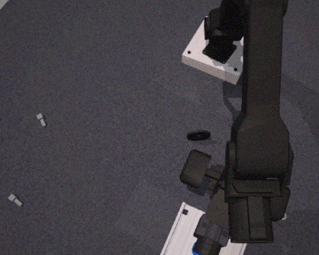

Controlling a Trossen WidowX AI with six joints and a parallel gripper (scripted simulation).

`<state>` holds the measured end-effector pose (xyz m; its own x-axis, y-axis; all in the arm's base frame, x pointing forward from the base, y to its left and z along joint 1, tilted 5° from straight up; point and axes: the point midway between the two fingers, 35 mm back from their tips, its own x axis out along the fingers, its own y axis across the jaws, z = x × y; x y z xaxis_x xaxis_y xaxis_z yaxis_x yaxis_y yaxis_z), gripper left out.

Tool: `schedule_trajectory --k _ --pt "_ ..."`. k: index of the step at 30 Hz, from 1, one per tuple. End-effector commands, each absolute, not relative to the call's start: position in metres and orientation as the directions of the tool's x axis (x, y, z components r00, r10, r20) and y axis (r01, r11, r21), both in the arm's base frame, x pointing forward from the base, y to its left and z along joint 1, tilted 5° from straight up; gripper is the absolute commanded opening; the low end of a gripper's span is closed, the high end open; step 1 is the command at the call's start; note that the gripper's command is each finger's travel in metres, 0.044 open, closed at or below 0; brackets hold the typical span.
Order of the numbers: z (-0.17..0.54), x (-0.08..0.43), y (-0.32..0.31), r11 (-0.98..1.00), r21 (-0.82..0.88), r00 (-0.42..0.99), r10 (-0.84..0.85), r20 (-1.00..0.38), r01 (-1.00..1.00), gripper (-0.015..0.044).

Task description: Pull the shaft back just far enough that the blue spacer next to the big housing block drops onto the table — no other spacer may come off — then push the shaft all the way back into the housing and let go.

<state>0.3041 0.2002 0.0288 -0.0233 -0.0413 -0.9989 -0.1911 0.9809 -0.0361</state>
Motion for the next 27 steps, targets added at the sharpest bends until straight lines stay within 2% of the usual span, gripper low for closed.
schedule_trajectory --k 1,27 --pt "0.0289 0.3041 0.2002 0.981 -0.035 -0.026 -0.041 -0.999 -0.191 0.0000" --pt "0.0296 0.3140 0.2022 0.981 -0.034 -0.027 -0.040 -0.999 -0.191 0.0000"
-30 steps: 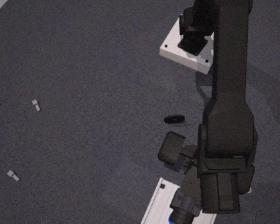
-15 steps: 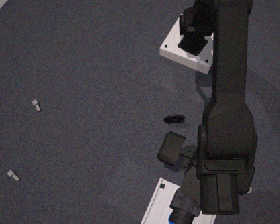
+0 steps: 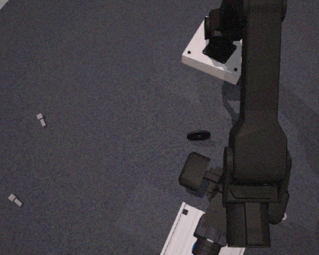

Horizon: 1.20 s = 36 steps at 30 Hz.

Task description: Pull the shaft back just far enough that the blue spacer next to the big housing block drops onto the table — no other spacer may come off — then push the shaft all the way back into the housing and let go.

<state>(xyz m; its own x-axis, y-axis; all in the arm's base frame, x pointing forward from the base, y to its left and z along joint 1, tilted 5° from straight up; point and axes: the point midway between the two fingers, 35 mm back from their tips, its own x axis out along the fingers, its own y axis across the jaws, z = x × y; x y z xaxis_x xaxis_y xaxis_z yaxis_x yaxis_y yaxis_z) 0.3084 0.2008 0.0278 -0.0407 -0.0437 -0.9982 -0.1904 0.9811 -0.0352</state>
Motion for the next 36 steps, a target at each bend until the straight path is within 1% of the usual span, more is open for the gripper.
schedule_trajectory --k 1,36 --pt "0.030 0.314 0.202 0.981 -0.034 -0.027 -0.040 -0.999 -0.191 0.0000" --pt "0.030 0.328 0.205 0.981 -0.034 -0.026 -0.040 -0.999 -0.191 0.0000"
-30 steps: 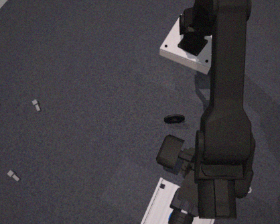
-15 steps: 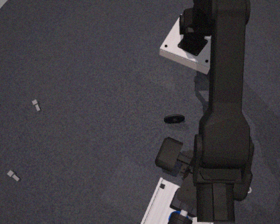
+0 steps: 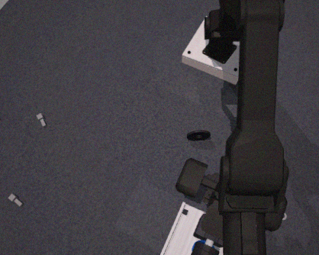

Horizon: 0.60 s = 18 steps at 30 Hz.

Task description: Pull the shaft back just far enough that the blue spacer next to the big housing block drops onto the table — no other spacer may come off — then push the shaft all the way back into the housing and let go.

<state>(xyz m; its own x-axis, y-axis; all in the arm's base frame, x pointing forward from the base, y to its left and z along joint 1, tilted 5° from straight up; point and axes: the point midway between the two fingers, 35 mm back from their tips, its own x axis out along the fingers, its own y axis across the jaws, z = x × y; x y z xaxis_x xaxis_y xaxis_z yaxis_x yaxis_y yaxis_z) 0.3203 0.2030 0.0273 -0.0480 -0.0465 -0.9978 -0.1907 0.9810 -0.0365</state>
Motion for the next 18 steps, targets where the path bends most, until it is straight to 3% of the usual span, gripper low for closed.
schedule_trajectory --k 1,18 --pt "0.0299 0.3277 0.2049 0.981 -0.034 -0.026 -0.040 -0.999 -0.191 0.0000" --pt "0.0296 0.3342 0.2060 0.981 -0.034 -0.025 -0.040 -0.999 -0.191 0.0000"
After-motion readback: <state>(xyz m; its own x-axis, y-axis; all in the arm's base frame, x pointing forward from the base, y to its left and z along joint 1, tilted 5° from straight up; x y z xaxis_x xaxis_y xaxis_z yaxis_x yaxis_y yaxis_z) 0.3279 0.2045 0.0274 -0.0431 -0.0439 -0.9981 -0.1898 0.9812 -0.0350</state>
